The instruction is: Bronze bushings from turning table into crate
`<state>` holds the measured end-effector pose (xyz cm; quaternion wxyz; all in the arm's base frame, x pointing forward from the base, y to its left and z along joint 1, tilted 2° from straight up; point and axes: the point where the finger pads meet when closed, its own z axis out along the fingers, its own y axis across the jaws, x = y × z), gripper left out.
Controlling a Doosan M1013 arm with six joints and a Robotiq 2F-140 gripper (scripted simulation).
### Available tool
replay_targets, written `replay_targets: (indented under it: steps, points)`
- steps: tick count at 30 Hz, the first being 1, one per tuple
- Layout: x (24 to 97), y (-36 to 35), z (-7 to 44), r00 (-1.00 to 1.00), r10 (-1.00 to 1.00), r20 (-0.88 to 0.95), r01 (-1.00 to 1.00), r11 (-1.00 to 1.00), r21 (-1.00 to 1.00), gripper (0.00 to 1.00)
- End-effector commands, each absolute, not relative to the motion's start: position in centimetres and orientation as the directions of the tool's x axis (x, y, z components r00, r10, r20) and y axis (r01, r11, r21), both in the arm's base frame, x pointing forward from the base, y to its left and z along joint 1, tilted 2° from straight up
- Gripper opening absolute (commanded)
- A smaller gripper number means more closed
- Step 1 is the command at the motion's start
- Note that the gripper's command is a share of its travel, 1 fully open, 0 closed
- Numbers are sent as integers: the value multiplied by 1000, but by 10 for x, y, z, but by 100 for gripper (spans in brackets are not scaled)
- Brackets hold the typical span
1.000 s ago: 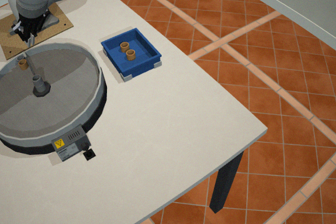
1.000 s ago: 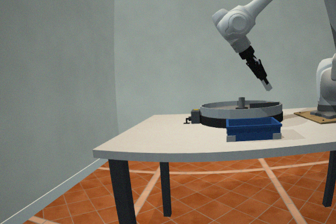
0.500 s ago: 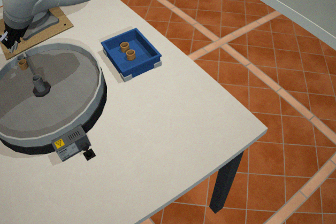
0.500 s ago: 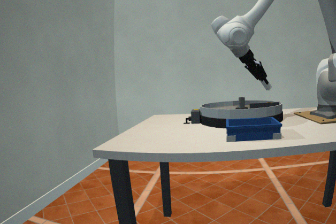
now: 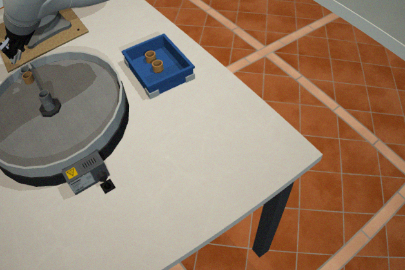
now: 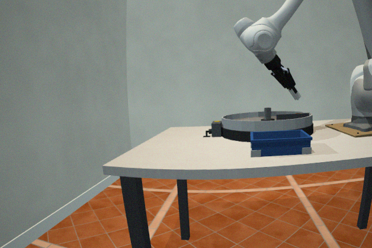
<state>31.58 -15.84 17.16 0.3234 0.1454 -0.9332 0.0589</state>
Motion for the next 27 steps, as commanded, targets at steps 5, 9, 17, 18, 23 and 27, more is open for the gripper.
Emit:
replay_targets:
  steps: [5,9,17,18,23,27]
  points:
    - [316,-158,172,-749,-233,621,-309,951,-16,6]
    - [316,-158,172,-749,-233,621,-309,951,-16,6]
    - [316,-158,172,-749,-233,621,-309,951,-16,6]
    - [316,-158,172,-749,-233,621,-309,951,-16,6]
    - [317,-160,172,-750,-233,619,-311,950,-20,6]
    - [317,-161,172,-751,-233,618,-312,950,-22,6]
